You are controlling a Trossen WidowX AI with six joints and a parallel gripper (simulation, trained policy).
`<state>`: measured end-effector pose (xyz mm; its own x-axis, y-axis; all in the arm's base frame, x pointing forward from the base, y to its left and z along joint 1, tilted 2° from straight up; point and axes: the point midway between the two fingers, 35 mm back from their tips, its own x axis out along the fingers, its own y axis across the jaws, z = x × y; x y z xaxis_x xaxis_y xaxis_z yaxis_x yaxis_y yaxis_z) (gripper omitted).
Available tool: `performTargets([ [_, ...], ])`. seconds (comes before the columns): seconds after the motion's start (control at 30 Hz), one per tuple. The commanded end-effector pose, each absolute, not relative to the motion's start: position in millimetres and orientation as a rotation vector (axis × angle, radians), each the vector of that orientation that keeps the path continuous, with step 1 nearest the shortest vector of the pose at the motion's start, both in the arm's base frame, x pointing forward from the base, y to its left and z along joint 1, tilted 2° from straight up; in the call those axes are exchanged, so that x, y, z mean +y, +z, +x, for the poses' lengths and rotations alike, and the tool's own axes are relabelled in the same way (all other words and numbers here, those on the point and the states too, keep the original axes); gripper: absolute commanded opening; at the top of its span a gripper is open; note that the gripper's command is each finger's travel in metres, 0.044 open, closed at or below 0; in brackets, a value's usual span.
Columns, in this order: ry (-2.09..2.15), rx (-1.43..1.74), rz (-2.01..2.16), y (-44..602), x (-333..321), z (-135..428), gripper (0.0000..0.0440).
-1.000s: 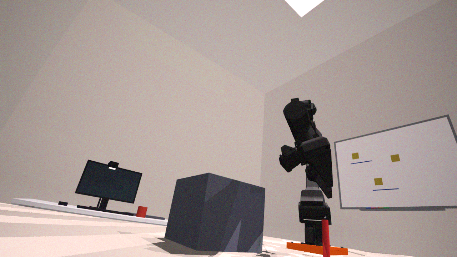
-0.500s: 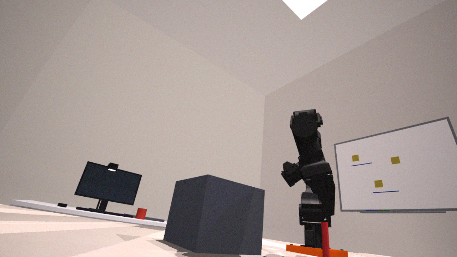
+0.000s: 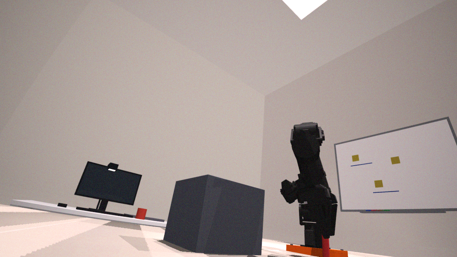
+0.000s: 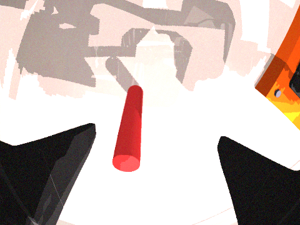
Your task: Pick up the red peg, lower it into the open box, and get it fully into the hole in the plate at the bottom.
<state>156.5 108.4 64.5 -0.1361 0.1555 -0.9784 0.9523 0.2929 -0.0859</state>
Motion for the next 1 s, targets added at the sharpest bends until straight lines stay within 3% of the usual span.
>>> performTargets([
  [0.0,-1.006,1.526,1.054,51.9,106.4,156.8,0.0387],
  [0.5,-0.947,1.53,1.035,42.7,112.9,171.1,0.0003],
  [0.97,-0.768,1.497,1.185,88.3,126.1,190.8,0.0],
])
